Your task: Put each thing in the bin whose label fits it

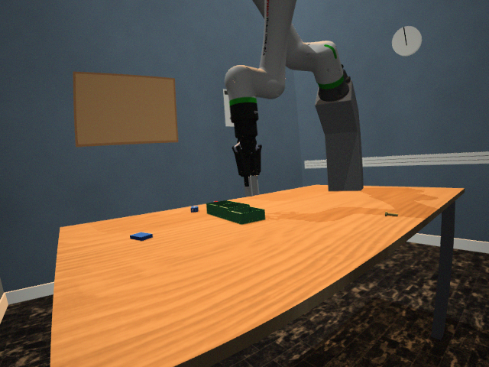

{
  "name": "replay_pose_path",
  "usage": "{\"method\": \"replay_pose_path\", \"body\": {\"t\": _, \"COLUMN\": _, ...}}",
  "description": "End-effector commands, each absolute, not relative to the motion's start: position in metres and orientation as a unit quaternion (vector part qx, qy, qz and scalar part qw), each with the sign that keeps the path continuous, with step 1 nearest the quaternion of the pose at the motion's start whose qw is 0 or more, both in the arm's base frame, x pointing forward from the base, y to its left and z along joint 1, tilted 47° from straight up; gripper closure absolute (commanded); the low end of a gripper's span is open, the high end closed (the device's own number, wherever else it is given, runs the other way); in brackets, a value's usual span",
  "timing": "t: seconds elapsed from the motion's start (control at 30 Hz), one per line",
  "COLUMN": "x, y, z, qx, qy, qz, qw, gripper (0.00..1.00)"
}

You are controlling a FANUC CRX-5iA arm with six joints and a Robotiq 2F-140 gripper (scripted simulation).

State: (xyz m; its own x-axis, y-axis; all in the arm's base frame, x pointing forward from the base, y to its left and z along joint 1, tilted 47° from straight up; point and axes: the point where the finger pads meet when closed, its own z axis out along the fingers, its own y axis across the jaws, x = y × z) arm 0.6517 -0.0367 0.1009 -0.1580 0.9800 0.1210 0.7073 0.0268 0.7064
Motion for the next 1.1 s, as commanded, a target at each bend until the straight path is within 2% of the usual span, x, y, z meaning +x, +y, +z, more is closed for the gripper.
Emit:
{"method": "replay_pose_path", "body": {"t": 0.0, "x": 0.642, "y": 0.0, "z": 0.102, "qx": 0.613, "qy": 0.681, "qz": 0.335, "qw": 0.219, "gripper": 0.74}}
{"method": "replay_pose_path", "body": {"t": 1.07, "x": 0.574, "y": 0.223, "z": 0.1, "qx": 0.613, "qy": 0.681, "qz": 0.335, "qw": 0.219, "gripper": 0.74}}
